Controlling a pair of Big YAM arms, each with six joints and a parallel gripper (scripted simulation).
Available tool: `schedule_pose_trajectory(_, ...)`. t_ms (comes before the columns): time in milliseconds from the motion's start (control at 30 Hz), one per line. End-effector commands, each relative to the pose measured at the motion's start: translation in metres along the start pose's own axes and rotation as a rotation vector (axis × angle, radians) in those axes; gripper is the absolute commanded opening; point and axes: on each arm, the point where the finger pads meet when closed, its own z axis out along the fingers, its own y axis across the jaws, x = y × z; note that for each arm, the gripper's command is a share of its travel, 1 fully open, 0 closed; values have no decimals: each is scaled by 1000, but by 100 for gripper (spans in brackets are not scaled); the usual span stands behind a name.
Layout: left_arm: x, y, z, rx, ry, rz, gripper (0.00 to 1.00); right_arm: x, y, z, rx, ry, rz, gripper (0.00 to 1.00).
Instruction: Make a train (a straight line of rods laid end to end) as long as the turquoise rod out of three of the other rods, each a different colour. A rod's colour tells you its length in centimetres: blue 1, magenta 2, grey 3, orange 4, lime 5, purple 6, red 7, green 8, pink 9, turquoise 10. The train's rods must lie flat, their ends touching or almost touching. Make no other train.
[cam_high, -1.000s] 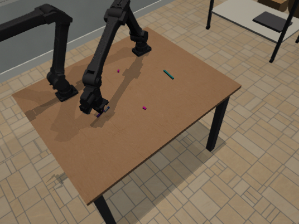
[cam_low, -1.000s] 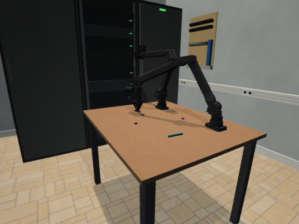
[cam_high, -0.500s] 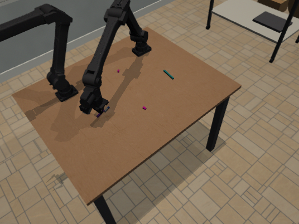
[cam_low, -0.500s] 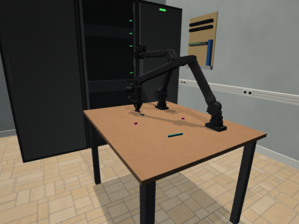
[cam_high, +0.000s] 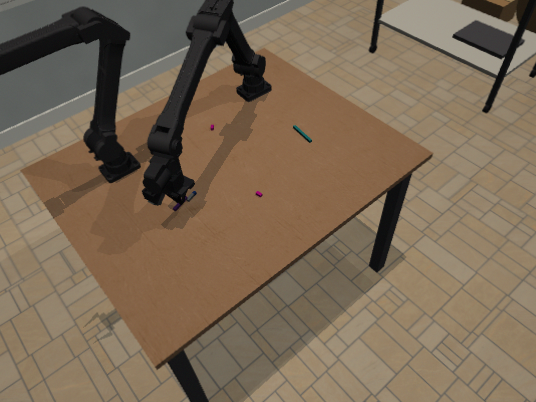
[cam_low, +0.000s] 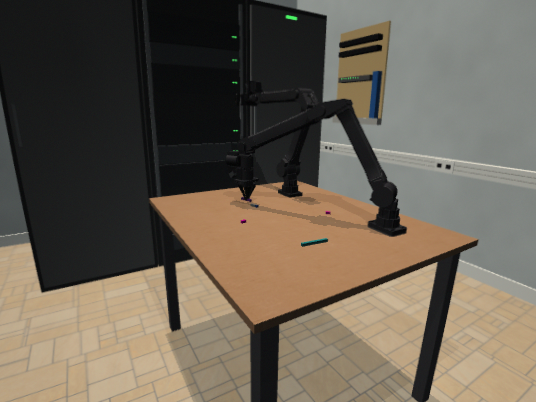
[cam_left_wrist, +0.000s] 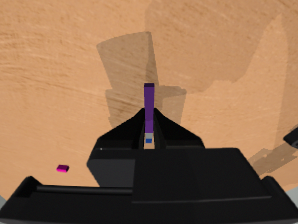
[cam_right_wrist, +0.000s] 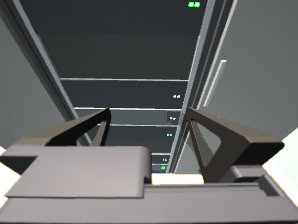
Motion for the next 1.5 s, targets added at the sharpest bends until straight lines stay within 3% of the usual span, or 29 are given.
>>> schedule_pose_trajectory(0, 4, 5, 17, 4, 21, -18, 4, -12, -9, -4, 19, -35, 12, 100)
schedule_pose_trajectory(1467, 3, 5, 34, 4, 18, -18, 4, -12, -9, -4, 19, -35, 12, 100)
